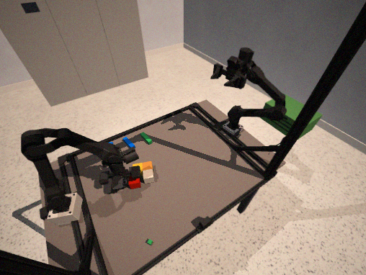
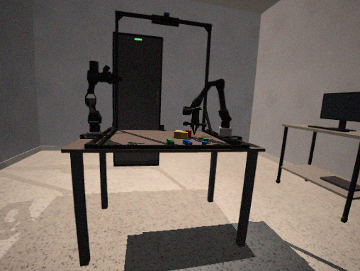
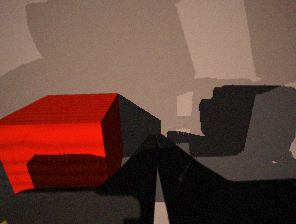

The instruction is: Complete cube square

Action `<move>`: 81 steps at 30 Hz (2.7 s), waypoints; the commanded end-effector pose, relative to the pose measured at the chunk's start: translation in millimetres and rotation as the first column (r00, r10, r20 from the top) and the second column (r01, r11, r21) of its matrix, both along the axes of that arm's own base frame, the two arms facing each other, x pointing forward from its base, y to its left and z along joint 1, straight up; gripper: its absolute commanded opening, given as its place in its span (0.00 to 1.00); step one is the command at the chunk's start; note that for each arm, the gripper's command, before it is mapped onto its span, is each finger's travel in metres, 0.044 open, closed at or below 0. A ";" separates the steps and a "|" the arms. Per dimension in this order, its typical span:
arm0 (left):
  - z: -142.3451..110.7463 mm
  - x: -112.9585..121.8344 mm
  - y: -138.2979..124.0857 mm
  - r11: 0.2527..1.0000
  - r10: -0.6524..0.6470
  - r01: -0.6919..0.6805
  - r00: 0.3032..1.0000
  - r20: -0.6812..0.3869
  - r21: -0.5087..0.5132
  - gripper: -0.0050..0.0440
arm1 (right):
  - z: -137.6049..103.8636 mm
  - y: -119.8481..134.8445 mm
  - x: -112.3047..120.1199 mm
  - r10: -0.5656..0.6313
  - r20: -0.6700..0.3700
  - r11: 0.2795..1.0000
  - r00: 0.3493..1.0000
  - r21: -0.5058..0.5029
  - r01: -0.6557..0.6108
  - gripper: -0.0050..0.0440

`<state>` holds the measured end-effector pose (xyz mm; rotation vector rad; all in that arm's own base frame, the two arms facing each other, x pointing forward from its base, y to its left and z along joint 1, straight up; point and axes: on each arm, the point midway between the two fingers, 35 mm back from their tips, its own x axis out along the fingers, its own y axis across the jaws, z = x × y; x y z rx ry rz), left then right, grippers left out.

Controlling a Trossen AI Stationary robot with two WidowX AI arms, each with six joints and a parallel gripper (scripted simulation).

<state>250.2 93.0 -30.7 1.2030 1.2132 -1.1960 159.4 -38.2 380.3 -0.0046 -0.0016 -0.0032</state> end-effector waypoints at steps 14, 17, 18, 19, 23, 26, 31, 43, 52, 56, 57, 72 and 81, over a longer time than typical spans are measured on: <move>16.0 -33.2 -0.6 1.000 0.001 -0.001 1.000 0.005 0.002 0.10 | -0.1 0.6 -0.1 0.003 0.000 1.000 1.000 0.005 -0.003 0.92; 45.3 -31.7 -0.6 1.000 0.001 -0.001 1.000 0.004 0.002 0.10 | -0.1 0.6 -0.1 0.003 0.000 1.000 1.000 0.005 -0.003 0.92; 48.4 -31.8 -0.7 1.000 0.001 -0.001 1.000 0.004 0.001 0.10 | -0.1 0.6 -0.1 0.003 0.000 1.000 1.000 0.005 -0.003 0.92; 48.4 -31.8 -0.7 1.000 0.001 -0.001 1.000 0.004 0.001 0.10 | -0.1 0.6 -0.1 0.003 0.000 1.000 1.000 0.005 -0.003 0.92; 48.4 -31.8 -0.7 1.000 0.001 -0.001 1.000 0.004 0.001 0.10 | -0.1 0.6 -0.1 0.003 0.000 1.000 1.000 0.005 -0.003 0.92; 46.4 -33.3 -1.0 1.000 0.001 -0.001 1.000 0.000 0.000 0.10 | -0.1 0.6 -0.1 0.003 0.000 1.000 1.000 0.005 -0.003 0.92; 37.6 -35.6 -1.3 1.000 0.001 -0.001 1.000 -0.001 -0.001 0.10 | -0.1 0.6 -0.1 0.003 0.000 1.000 1.000 0.005 -0.003 0.92; -1.6 -35.5 -1.2 1.000 0.002 -0.002 1.000 -0.004 -0.002 0.10 | -0.1 0.6 -0.1 0.003 0.000 1.000 1.000 0.005 -0.003 0.92; -1.6 -35.5 -1.2 1.000 0.002 -0.002 1.000 -0.004 -0.002 0.10 | -0.1 0.6 -0.1 0.003 0.000 1.000 1.000 0.005 -0.003 0.92; -1.6 -34.9 -1.2 1.000 0.002 -0.002 1.000 -0.004 -0.002 0.10 | -0.1 0.6 -0.1 0.003 0.000 1.000 1.000 0.005 -0.003 0.92; -1.6 -34.9 -1.2 1.000 0.002 -0.002 1.000 -0.004 -0.002 0.10 | -0.1 0.6 -0.1 0.003 0.000 1.000 1.000 0.005 -0.003 0.92; -1.5 -26.8 -1.1 1.000 0.002 -0.002 1.000 -0.004 -0.002 0.10 | -0.1 0.6 -0.1 0.003 0.000 1.000 1.000 0.005 -0.003 0.92; -1.5 -22.5 -1.0 1.000 0.002 -0.002 1.000 -0.004 -0.002 0.10 | -0.1 0.6 -0.1 0.003 0.000 1.000 1.000 0.005 -0.003 0.92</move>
